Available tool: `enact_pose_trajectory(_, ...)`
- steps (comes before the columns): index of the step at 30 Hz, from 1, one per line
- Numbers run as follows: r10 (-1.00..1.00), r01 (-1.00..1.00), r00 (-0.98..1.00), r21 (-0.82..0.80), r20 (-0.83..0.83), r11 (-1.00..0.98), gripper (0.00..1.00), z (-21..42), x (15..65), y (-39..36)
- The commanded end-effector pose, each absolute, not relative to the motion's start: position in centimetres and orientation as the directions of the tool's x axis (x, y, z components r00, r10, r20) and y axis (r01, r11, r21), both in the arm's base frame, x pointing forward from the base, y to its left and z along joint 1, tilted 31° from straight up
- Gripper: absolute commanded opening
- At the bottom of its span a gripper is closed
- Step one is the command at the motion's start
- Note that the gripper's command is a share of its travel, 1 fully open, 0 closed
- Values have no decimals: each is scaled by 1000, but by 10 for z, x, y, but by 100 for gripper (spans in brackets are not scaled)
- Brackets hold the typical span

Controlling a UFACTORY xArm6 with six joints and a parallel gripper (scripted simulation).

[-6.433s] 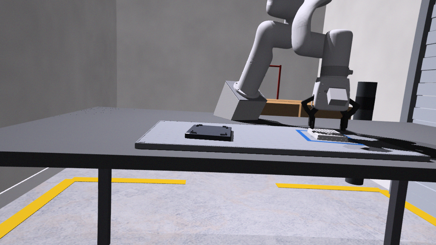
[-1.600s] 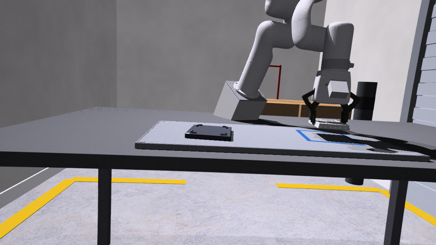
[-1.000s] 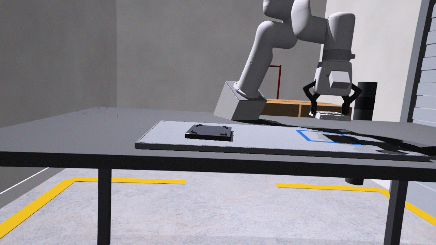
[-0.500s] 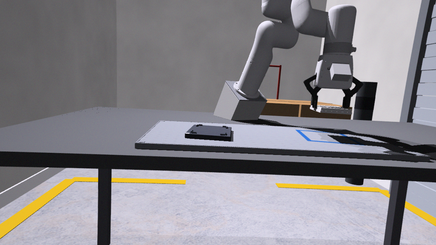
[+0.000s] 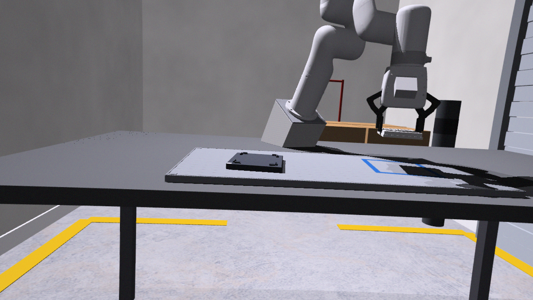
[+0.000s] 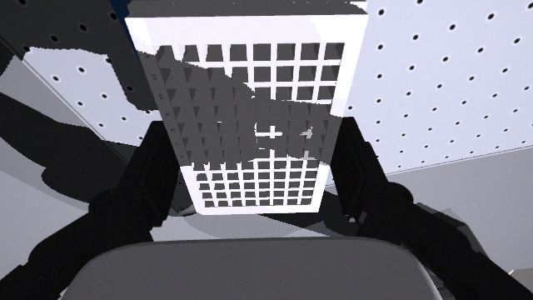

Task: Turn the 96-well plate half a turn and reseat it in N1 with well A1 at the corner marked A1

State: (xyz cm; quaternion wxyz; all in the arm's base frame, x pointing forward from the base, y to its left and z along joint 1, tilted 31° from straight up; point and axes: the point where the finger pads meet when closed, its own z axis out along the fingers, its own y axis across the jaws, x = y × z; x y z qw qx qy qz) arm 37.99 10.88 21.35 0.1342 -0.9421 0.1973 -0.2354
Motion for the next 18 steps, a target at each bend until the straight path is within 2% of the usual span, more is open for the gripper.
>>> enact_pose_trajectory(1, -536, -400, 768, -391, 350, -829, 0, 214, 381, 97)
enact_pose_trajectory(12, -798, -649, 574, -490, 186, -582, 0, 209, 381, 61)
enact_pose_trajectory(18, -868, -720, 482, -511, 120, -470, 0, 207, 382, 48)
